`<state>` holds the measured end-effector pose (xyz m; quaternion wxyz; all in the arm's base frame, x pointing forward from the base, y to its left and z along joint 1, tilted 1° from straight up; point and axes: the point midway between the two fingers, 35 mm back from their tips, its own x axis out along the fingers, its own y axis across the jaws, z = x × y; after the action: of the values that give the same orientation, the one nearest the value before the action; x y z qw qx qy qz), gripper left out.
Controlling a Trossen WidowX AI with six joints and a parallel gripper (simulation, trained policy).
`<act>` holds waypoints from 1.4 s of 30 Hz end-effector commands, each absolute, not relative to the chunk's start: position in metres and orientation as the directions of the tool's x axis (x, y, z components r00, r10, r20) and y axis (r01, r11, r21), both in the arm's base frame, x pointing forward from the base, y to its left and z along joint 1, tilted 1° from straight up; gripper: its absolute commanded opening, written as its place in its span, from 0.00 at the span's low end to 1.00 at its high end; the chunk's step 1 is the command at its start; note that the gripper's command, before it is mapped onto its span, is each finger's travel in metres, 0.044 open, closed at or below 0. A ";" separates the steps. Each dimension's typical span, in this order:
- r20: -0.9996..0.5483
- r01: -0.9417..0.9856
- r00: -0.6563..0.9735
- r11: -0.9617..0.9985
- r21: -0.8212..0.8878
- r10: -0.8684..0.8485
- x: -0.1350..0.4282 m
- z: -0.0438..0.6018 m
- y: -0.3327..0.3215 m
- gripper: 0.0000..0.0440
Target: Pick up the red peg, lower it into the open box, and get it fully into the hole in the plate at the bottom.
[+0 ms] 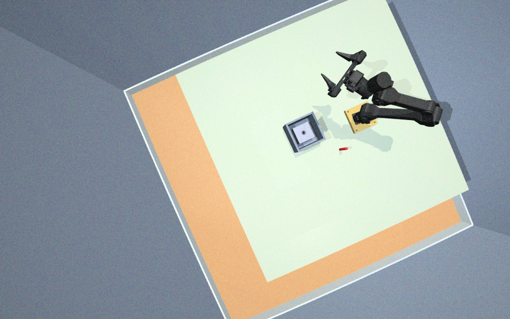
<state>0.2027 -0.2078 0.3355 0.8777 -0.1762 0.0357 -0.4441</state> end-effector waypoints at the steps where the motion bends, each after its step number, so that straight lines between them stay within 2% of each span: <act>1: 0.013 0.732 0.653 0.626 -0.270 -0.758 0.219 0.322 -0.195 1.00; 12: -0.213 0.607 0.770 0.793 -0.043 -0.601 0.255 0.286 -0.141 1.00; 23: -0.457 0.527 0.792 0.832 0.176 -0.405 0.268 0.243 -0.077 1.00; 33: -0.676 0.551 0.700 0.777 0.305 -0.231 0.254 0.202 -0.017 1.00; 42: -0.843 0.648 0.526 0.694 0.313 -0.111 0.223 0.166 0.032 1.00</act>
<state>0.2330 0.0179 0.1784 0.8414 0.2998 0.3908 -0.2222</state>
